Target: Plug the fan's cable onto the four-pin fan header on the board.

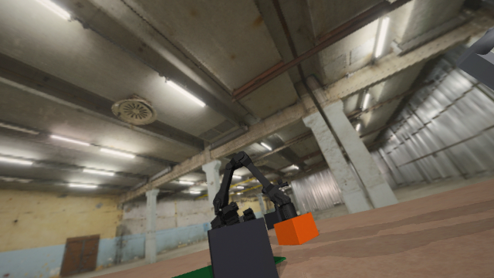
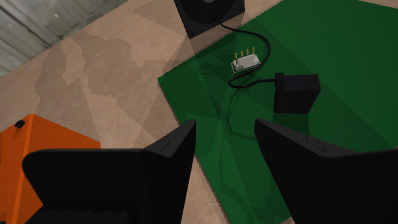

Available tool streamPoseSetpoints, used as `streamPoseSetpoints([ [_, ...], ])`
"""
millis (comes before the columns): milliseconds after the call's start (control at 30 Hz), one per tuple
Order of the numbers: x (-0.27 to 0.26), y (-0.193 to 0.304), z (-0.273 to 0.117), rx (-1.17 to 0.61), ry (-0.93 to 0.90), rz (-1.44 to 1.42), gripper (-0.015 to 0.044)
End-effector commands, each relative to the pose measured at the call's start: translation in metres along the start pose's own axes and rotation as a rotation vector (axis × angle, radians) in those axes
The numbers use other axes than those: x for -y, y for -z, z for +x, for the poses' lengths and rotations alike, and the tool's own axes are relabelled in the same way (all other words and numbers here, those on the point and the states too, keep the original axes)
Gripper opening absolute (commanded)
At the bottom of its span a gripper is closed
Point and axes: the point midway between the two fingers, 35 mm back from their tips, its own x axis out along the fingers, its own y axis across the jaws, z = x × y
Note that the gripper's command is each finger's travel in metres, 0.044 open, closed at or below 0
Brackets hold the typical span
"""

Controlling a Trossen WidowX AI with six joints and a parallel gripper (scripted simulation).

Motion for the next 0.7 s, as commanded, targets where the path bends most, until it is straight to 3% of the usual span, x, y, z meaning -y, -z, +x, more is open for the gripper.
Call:
streamPoseSetpoints([
  [0,-0.001,0.001,0.002,-0.103,-0.025,0.024,0.0205],
  [667,0.009,-0.004,-0.001,-0.607,0.070,0.137,0.0205],
])
